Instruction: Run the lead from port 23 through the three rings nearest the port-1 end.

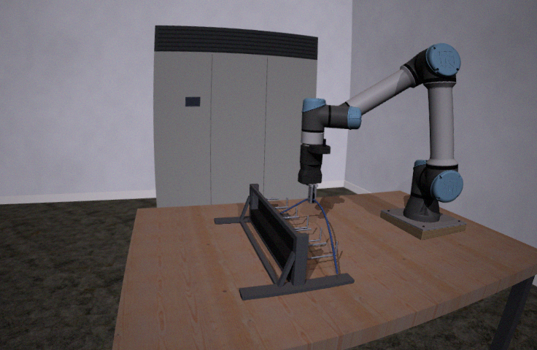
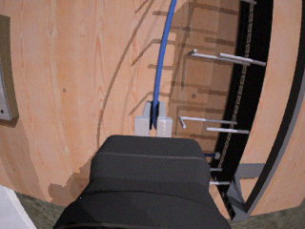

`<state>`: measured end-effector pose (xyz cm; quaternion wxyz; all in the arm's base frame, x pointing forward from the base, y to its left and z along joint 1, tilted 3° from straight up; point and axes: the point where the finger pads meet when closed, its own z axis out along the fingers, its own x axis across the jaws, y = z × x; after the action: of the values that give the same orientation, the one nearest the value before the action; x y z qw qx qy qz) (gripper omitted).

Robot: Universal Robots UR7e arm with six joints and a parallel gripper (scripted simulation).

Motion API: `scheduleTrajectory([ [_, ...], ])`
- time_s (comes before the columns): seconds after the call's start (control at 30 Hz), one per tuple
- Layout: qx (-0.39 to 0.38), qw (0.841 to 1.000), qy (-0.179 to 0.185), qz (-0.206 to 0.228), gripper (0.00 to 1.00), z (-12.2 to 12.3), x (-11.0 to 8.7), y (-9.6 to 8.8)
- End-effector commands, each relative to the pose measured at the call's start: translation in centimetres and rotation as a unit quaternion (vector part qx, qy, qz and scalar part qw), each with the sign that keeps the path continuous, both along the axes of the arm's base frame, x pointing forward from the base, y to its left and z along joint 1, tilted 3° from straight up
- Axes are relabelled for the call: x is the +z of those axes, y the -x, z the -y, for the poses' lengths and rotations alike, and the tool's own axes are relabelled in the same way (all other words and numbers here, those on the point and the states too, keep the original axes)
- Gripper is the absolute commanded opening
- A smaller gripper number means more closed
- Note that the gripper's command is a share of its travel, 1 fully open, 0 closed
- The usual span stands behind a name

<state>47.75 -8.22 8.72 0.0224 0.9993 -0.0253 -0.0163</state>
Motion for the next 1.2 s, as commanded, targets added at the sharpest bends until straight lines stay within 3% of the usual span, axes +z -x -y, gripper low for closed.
scheduleTrajectory([
  [0.0, 0.001, 1.000, -0.003, -0.001, 0.00, -0.3, 0.1, 0.1],
  [0.2, -0.001, 1.000, -0.003, -0.001, 0.00, -0.3, 0.2, -0.6],
  [0.37, -0.011, 1.000, -0.002, -0.001, 0.00, -0.7, 0.0, -5.4],
  [0.47, -0.015, 1.000, -0.002, 0.000, 0.00, -0.9, -0.1, -6.8],
  [1.17, -0.015, 1.000, -0.002, 0.000, 0.00, -0.9, -0.1, -6.8],
])
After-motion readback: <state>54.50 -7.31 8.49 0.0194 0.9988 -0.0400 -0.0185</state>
